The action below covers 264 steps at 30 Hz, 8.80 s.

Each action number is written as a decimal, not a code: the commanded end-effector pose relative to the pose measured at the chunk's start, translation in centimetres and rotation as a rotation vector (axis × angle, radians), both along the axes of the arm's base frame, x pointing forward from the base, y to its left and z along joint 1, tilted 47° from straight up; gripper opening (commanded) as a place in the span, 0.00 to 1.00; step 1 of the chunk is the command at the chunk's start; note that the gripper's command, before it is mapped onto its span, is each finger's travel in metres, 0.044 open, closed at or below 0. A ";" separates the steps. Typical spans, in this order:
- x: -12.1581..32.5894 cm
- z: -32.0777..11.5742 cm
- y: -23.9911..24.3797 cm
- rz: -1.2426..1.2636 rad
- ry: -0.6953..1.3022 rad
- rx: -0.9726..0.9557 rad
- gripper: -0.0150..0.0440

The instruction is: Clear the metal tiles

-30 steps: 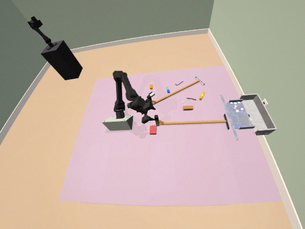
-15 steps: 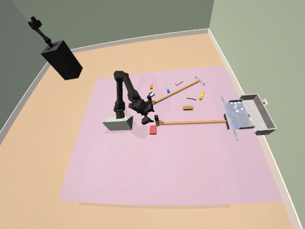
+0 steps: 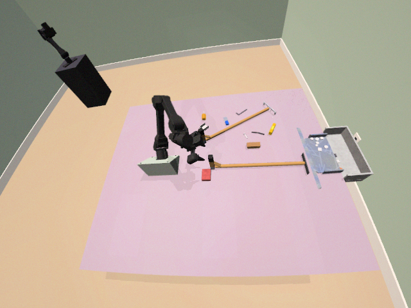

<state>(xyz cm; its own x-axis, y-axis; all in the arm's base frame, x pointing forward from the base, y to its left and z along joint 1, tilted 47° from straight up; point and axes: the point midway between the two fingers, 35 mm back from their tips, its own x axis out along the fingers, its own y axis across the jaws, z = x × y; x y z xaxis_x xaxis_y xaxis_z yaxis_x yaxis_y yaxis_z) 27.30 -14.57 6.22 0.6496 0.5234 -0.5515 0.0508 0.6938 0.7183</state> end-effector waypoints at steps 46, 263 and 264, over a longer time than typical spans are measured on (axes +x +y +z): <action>3.2 -5.2 4.9 0.006 0.002 0.001 1.00; 16.3 1.6 12.6 0.048 -0.068 0.018 0.25; 16.5 1.6 12.6 0.048 -0.068 0.018 0.25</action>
<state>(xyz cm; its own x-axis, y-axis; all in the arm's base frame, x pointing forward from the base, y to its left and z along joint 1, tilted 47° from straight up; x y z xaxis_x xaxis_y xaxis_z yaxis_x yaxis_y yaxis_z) 43.00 -1.79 7.70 0.6547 0.5696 -0.4968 -0.0342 0.6790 0.7334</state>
